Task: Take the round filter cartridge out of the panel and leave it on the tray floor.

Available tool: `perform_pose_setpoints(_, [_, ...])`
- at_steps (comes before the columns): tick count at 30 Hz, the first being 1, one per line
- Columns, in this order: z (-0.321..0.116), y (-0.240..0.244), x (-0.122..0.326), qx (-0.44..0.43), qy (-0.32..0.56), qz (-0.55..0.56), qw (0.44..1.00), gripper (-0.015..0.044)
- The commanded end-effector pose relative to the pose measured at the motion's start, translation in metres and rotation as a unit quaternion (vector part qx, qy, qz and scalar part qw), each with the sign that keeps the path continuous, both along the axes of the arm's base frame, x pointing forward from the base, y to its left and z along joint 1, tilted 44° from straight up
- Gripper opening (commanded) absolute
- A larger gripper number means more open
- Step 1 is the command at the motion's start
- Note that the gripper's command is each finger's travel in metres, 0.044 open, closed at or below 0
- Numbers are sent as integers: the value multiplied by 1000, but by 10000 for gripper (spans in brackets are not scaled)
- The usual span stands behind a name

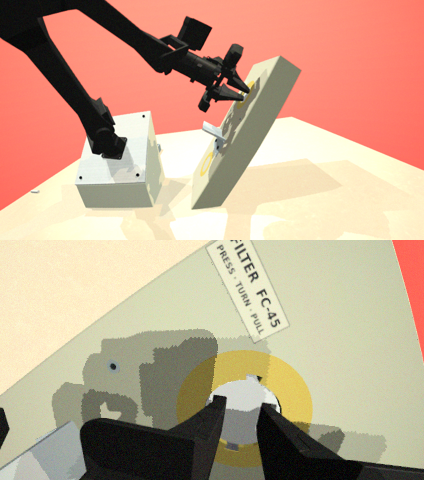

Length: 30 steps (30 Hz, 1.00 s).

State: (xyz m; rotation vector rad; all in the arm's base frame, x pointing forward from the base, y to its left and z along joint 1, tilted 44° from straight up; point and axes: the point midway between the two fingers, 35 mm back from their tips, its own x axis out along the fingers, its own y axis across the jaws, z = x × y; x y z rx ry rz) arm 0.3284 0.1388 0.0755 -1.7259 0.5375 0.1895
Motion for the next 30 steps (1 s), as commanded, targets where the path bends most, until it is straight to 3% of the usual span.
perform_pose_setpoints(1, [0, 0, 0, 1, 0, 0, 1000, 60])
perform_pose_setpoints(4, [0, 0, 0, 1, 0, 0, 1000, 1])
perform_pose_setpoints(9, [-1, -1, 2, 29, -7, -13, 999, 0])
perform_pose_setpoints(17, [-1, -2, 3, 147, -39, -68, 986, 0])
perform_pose_setpoints(30, [-1, -2, 3, 337, -93, -158, 923, 0])
